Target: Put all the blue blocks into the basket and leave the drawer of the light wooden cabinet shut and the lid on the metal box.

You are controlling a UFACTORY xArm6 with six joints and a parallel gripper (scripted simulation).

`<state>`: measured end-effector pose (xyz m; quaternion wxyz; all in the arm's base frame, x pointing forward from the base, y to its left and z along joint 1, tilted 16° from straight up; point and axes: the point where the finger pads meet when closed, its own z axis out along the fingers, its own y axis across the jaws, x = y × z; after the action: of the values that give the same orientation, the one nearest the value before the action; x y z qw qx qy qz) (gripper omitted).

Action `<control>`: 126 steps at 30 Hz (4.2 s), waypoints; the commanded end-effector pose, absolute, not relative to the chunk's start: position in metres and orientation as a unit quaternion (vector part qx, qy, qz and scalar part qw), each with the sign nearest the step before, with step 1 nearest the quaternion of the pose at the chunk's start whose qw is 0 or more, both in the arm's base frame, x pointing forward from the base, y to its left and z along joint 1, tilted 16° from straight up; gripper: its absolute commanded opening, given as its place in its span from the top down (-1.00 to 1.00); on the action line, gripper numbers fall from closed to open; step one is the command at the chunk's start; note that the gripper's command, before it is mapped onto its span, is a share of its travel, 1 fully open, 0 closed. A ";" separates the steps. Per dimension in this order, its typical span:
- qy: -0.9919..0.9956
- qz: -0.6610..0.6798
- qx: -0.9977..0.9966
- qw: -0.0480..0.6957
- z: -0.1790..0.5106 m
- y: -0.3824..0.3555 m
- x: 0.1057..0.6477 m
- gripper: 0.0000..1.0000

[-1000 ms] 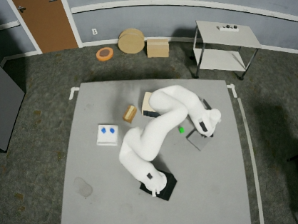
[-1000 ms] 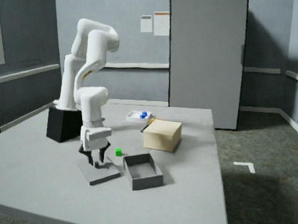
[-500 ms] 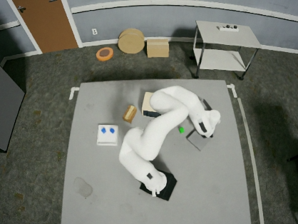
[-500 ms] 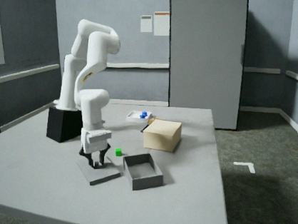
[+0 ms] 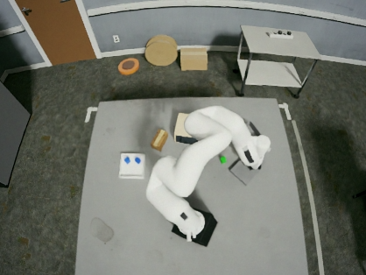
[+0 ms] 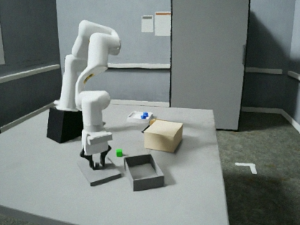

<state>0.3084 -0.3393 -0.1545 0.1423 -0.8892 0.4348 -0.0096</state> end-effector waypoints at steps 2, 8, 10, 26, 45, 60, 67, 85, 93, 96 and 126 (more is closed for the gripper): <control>0.435 -0.011 -0.889 0.141 -0.154 -0.341 0.309 0.13; 0.435 -0.011 -0.889 0.141 -0.154 -0.341 0.309 0.13; 0.435 -0.011 -0.889 0.141 -0.154 -0.341 0.309 0.13; 0.435 -0.011 -0.889 0.141 -0.154 -0.341 0.309 1.00; 0.435 -0.011 -0.889 0.141 -0.154 -0.341 0.309 1.00; 0.435 -0.011 -0.889 0.141 -0.148 -0.342 0.309 1.00; 0.435 -0.011 -0.889 0.141 -0.135 -0.345 0.307 1.00; 0.435 -0.011 -0.889 0.141 -0.074 -0.361 0.298 1.00; 0.435 -0.011 -0.889 0.141 -0.041 -0.369 0.293 1.00; 0.435 -0.011 -0.889 0.141 -0.037 -0.370 0.292 1.00; 0.380 -0.020 -0.914 0.140 -0.010 -0.380 0.297 1.00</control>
<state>0.2901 -0.3758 -0.0129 0.1422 -0.8977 0.4168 -0.0119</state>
